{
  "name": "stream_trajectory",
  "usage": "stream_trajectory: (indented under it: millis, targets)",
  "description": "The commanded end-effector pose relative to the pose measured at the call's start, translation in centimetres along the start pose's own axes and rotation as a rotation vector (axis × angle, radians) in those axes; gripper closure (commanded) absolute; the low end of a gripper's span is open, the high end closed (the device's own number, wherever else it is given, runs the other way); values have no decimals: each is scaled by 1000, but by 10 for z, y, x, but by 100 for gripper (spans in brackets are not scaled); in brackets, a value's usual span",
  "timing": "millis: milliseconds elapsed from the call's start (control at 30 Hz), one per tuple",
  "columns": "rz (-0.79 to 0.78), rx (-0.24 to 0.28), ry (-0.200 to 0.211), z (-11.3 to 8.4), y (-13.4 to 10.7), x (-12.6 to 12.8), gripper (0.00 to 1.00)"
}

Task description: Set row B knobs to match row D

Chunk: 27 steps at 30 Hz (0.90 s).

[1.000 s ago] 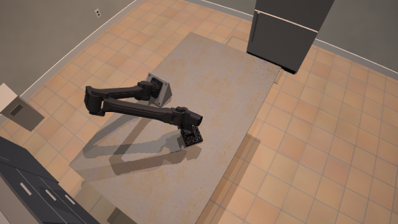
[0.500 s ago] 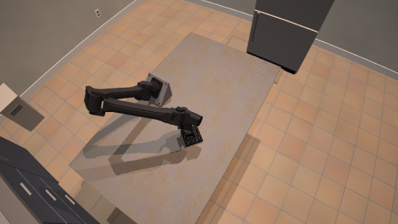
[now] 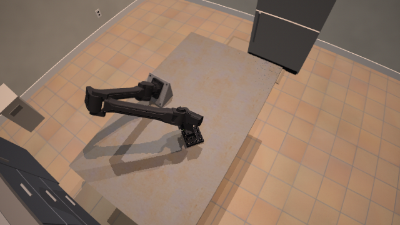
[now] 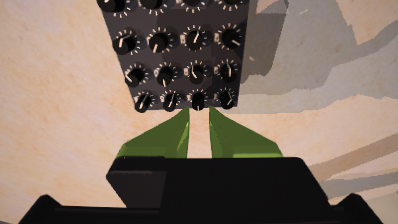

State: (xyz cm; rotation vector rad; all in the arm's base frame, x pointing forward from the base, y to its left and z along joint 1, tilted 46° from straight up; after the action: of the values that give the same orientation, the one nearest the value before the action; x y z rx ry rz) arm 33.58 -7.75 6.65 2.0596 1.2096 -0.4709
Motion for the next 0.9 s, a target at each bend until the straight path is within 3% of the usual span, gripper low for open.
stream_trajectory:
  millis: [0,867]
  targets:
    - [7,-28,15,-8,2,7,81]
    - [7,-32,18,-10,4,7,81]
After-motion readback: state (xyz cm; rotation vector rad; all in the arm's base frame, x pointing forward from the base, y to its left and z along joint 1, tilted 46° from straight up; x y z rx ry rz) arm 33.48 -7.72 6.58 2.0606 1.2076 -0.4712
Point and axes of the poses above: the point where the finger pads meet when closed, its own z axis out along the fingers, its own x axis across the jaws, y = z × x, the point moved 1 cm from there along -z, back along the fingers, and after that the axes turned 6 degrees about -z, right-handed, at the moved point
